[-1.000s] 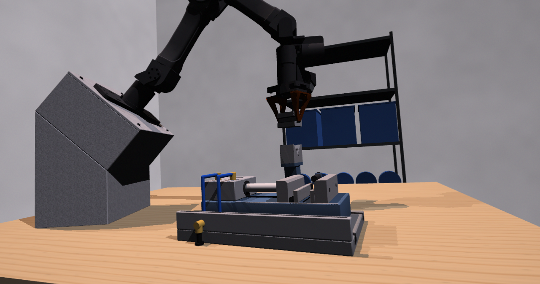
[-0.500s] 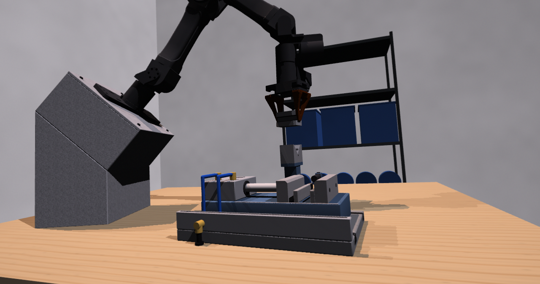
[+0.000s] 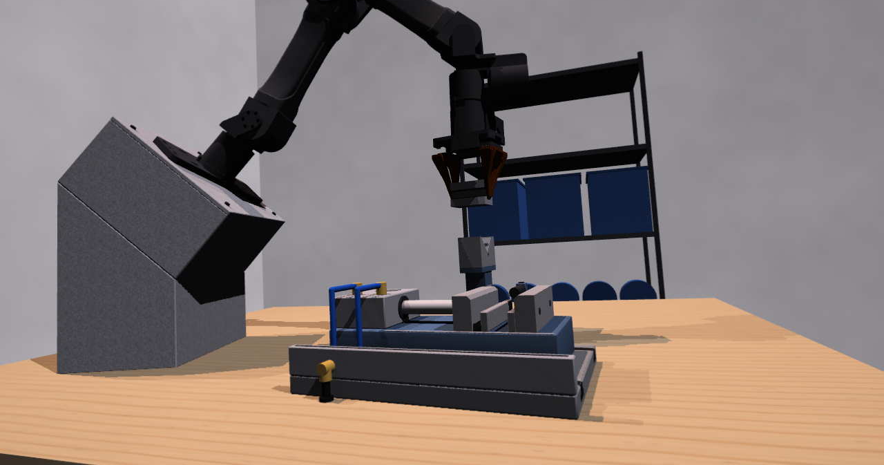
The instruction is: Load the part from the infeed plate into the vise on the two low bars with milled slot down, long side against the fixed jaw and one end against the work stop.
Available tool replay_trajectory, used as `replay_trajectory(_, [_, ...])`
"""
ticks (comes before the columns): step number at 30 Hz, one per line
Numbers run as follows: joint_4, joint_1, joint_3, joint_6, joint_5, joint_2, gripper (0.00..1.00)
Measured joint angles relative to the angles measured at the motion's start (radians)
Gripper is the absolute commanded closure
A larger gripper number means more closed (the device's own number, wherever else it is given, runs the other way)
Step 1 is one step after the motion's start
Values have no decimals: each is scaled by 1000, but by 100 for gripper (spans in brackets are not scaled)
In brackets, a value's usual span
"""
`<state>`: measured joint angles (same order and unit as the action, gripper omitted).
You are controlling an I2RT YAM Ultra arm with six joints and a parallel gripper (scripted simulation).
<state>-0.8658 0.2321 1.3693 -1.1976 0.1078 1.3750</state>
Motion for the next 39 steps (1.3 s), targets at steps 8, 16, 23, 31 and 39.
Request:
replay_trajectory(8, [0, -8, 0, -42, 5, -2, 100])
replay_trajectory(16, [0, -11, 0, -68, 9, -2, 100])
replay_trajectory(23, [1, -14, 0, -82, 11, -2, 100])
replay_trajectory(31, [1, -15, 0, -90, 13, -2, 100])
replay_trajectory(39, [1, -15, 0, -92, 13, -2, 100])
